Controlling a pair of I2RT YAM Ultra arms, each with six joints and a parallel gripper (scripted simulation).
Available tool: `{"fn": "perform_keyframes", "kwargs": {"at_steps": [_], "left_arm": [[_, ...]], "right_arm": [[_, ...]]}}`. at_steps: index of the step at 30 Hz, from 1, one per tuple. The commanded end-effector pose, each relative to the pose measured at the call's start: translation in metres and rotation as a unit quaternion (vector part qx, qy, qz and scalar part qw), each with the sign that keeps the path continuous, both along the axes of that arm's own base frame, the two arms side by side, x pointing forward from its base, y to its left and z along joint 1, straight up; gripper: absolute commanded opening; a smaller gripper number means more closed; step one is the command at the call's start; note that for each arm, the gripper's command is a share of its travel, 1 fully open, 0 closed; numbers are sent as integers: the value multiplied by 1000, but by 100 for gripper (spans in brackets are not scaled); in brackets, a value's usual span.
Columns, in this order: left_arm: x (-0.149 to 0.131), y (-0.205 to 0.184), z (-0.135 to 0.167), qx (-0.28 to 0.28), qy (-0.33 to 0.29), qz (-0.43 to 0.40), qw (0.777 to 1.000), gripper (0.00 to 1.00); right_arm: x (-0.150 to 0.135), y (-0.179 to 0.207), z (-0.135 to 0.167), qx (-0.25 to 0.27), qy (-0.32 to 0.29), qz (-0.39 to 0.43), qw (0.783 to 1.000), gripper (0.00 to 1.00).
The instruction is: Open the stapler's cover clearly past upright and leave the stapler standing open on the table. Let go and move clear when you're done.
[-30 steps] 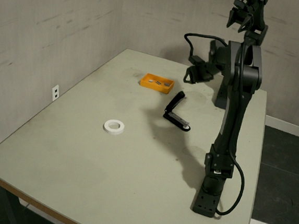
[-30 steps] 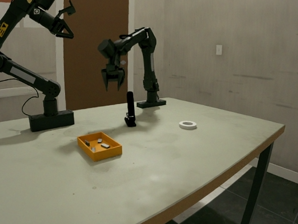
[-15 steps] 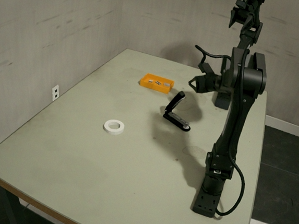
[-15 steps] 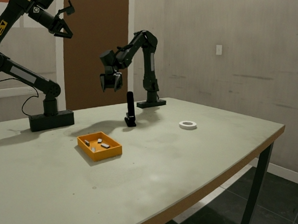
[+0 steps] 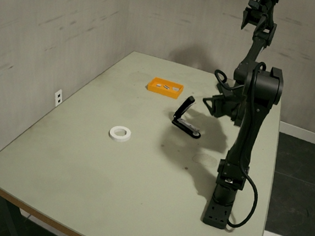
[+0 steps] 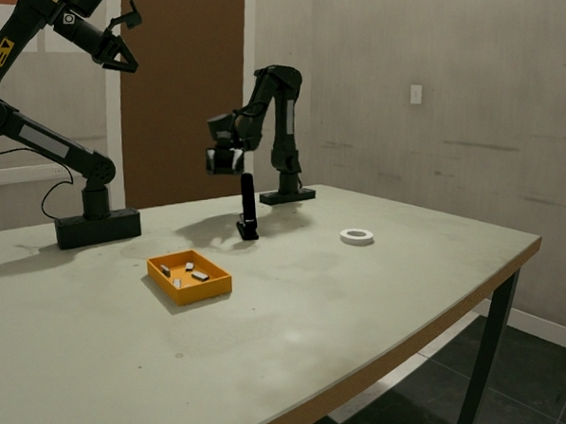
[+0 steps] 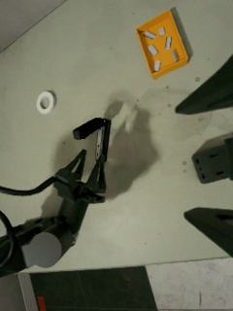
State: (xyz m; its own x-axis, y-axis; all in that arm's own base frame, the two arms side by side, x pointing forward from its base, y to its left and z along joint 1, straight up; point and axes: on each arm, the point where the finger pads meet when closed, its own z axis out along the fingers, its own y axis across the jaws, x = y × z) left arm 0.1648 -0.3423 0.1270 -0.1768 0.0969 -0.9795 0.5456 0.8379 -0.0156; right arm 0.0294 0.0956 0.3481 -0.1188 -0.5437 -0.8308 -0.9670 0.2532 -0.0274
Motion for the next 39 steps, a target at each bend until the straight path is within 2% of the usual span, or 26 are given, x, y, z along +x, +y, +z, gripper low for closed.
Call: {"fn": "perform_keyframes", "kwargs": {"at_steps": [1,3,5,11,17,39], "left_arm": [[0,23,-10,-18,-24,29,999,50],[13,35,-14,-4,-38,62,997,50],[20,41,-10,-14,-43,80,996,50],[17,49,-10,-20,-45,80,996,50],[16,48,-14,-10,-44,74,996,50],[45,34,-17,-23,-44,73,996,50]], "right_arm": [[0,-1,4,0,2,-1,1000,57],[0,0,4,5,0,1,1000,57],[0,0,4,5,0,1,1000,57],[0,0,4,5,0,1,1000,57],[0,0,4,5,0,1,1000,57],[0,0,4,5,0,1,1000,57]]}}
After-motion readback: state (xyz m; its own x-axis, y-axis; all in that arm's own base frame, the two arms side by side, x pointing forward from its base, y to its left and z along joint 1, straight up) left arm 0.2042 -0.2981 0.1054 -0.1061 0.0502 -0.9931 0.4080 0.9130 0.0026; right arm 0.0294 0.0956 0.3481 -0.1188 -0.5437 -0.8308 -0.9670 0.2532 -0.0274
